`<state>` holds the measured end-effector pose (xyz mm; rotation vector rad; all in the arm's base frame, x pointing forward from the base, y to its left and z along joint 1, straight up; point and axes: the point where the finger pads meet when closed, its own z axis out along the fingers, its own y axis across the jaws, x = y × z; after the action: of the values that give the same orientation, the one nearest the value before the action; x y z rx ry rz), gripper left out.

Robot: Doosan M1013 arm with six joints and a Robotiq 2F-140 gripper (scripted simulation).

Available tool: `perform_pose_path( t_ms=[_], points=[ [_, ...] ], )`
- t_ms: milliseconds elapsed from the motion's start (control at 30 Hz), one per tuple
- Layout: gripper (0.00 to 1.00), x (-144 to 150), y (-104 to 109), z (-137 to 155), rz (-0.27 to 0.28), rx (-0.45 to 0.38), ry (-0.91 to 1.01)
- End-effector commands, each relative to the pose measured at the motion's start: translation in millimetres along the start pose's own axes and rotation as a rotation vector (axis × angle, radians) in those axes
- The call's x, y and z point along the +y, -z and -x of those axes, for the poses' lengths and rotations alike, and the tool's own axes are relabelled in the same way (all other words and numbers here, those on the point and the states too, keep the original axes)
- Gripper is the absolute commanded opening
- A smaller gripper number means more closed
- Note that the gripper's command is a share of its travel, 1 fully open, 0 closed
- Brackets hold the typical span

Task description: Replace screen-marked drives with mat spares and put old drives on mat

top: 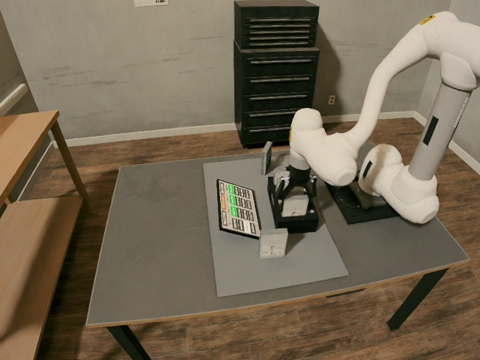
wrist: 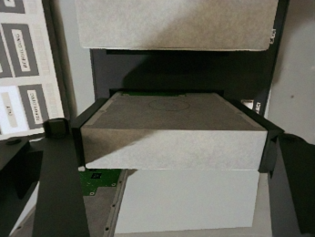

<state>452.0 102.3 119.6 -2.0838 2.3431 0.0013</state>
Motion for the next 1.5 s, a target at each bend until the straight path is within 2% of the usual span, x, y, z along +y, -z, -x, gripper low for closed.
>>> perform_pose_path(
  t_ms=[0, 600, 1067, 1467],
  points=[
    [0.10, -0.4, 1.0, 0.2, -0.001, -0.001, 0.000],
    [0.10, -0.4, 18.2, 0.2, -0.001, -0.001, 0.000],
    [0.10, -0.4, 47.9, 0.2, -0.001, -0.001, 0.000],
    [0.10, -0.3, 85.9, 0.1, -0.001, -0.001, 0.000]
  ],
)
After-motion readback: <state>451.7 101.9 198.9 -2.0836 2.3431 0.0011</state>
